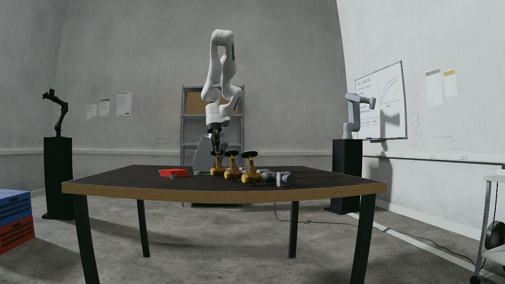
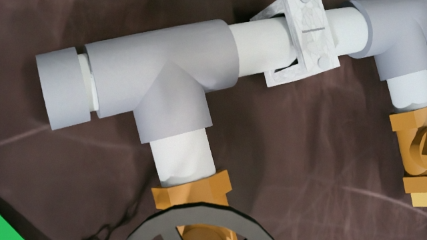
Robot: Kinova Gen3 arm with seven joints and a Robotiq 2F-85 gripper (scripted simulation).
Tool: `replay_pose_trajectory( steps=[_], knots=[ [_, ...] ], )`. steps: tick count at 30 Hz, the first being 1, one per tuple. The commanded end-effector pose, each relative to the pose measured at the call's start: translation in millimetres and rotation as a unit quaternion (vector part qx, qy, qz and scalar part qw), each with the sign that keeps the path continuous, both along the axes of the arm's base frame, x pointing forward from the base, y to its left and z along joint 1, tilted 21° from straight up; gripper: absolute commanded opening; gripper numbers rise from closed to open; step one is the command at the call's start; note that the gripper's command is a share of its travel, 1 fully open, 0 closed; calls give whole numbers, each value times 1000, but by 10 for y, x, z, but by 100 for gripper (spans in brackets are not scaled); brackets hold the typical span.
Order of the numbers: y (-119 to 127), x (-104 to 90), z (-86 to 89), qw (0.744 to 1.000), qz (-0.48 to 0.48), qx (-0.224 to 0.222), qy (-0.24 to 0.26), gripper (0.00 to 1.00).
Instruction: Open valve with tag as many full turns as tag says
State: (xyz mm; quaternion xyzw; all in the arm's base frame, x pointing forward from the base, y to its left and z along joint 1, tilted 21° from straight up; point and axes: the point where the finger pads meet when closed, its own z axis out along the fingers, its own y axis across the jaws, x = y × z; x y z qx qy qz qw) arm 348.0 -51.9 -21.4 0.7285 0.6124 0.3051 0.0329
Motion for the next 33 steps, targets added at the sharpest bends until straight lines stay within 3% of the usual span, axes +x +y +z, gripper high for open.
replay_pose_trajectory(
  steps=[1,33],
  knots=[
    [-2,3,1,1000,0,0,0,68],
    [-2,4,1,999,34,-21,-14,68]
  ],
)
